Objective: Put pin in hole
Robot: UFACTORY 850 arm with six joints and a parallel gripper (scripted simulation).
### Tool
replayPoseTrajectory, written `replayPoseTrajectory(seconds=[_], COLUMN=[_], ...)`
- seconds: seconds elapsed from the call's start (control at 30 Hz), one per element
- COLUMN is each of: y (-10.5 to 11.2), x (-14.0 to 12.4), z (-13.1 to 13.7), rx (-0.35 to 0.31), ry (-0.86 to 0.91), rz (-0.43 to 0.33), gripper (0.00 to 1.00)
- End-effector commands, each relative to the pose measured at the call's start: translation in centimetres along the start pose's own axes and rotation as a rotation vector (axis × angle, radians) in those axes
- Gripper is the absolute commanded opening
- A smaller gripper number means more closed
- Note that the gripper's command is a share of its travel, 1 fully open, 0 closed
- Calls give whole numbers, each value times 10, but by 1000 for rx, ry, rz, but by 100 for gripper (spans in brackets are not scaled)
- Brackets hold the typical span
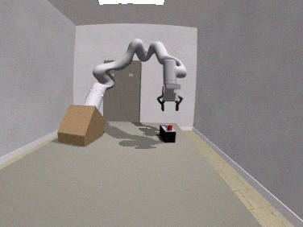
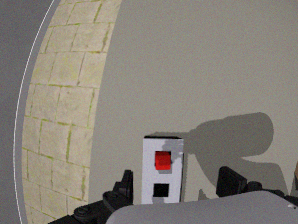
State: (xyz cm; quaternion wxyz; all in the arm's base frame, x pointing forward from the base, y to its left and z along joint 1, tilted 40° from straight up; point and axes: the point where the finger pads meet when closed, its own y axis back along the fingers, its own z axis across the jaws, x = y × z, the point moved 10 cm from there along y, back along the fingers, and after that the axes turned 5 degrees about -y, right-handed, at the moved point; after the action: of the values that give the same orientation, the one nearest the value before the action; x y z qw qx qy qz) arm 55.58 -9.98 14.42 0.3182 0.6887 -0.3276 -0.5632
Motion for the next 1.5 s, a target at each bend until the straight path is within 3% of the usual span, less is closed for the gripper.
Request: replayPoseTrajectory(seconds=[0.0, 0.17, 0.2, 0.73, 0.77, 1.3, 1.33, 1.47], y=[1, 1, -69, -75, -115, -115, -114, -114], x=[0, 0, 0, 0, -4, -4, -4, -4], z=[-1, -1, -8, -9, -7, -7, -7, -7], rx=[2, 2, -44, -44, -43, -43, -43, -43], ry=[0, 0, -11, -11, -11, -11, -11, -11], rz=[1, 1, -82, -82, -81, -81, -80, -80], gripper=[100, 100, 100, 100, 100, 100, 0, 0])
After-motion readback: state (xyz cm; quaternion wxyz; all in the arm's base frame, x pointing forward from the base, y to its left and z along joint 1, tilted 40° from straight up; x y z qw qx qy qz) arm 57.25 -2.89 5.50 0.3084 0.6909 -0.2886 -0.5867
